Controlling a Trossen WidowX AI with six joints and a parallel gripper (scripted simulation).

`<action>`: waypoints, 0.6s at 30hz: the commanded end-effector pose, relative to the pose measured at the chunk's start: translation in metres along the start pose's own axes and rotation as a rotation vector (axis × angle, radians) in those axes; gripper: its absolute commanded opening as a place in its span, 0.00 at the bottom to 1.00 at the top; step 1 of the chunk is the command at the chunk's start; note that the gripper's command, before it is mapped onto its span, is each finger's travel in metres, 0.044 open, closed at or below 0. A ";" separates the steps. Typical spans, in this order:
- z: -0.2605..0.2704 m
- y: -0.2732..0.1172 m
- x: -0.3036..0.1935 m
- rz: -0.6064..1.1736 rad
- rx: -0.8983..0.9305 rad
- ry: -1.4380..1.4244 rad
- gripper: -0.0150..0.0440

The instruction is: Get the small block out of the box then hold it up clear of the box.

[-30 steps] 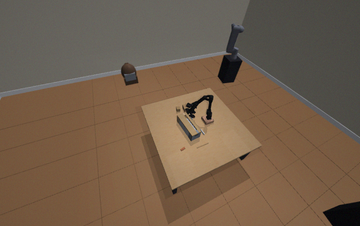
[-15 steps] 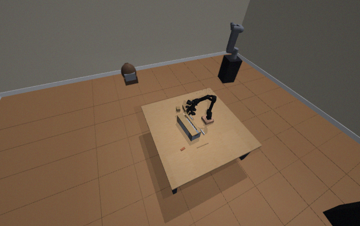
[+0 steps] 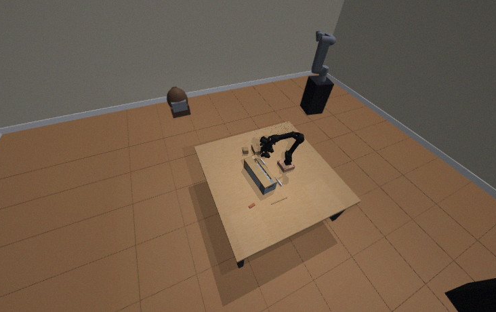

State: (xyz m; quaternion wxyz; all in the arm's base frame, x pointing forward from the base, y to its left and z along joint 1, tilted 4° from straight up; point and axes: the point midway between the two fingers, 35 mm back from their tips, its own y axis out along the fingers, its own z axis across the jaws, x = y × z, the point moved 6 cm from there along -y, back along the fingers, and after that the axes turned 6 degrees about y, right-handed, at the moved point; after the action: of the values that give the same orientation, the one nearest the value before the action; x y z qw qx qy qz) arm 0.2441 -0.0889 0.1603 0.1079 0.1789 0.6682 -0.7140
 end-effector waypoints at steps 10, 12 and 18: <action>-0.017 -0.054 0.004 0.096 0.116 0.260 0.25; -0.017 -0.054 0.004 0.096 0.116 0.260 0.25; -0.017 -0.054 0.004 0.096 0.116 0.260 0.25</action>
State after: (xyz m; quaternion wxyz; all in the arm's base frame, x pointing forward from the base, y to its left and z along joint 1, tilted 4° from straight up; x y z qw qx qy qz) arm 0.2212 -0.0671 0.2040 0.0444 0.3010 0.6286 -0.7158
